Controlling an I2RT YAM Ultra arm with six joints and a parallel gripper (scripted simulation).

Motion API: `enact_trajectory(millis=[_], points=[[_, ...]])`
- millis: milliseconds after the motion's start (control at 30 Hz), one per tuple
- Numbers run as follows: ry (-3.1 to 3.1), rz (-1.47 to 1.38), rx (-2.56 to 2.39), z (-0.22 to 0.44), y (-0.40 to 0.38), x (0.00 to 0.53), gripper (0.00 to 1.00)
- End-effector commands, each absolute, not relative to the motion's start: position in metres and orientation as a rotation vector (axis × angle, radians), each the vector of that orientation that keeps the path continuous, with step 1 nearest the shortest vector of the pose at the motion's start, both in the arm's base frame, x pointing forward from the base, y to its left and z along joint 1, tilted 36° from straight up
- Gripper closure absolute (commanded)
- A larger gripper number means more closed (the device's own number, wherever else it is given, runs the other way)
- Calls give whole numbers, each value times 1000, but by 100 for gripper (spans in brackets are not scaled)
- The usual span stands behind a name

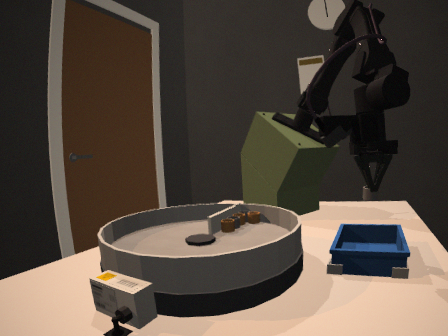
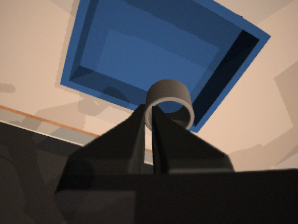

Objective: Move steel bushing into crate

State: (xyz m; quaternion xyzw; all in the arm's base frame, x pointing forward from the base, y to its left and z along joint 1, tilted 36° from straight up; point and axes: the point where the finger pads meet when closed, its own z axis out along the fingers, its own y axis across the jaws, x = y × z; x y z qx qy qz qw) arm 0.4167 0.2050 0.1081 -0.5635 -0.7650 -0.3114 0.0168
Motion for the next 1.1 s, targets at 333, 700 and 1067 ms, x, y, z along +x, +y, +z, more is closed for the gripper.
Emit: enact_trajectory(millis=[333,700,1067], points=[[-2389,-1001,-1761,70,236,443,100],[-2383,-1025,-1777,63,239,453,100],[-2383,-995,-1777,61,237,449,100]])
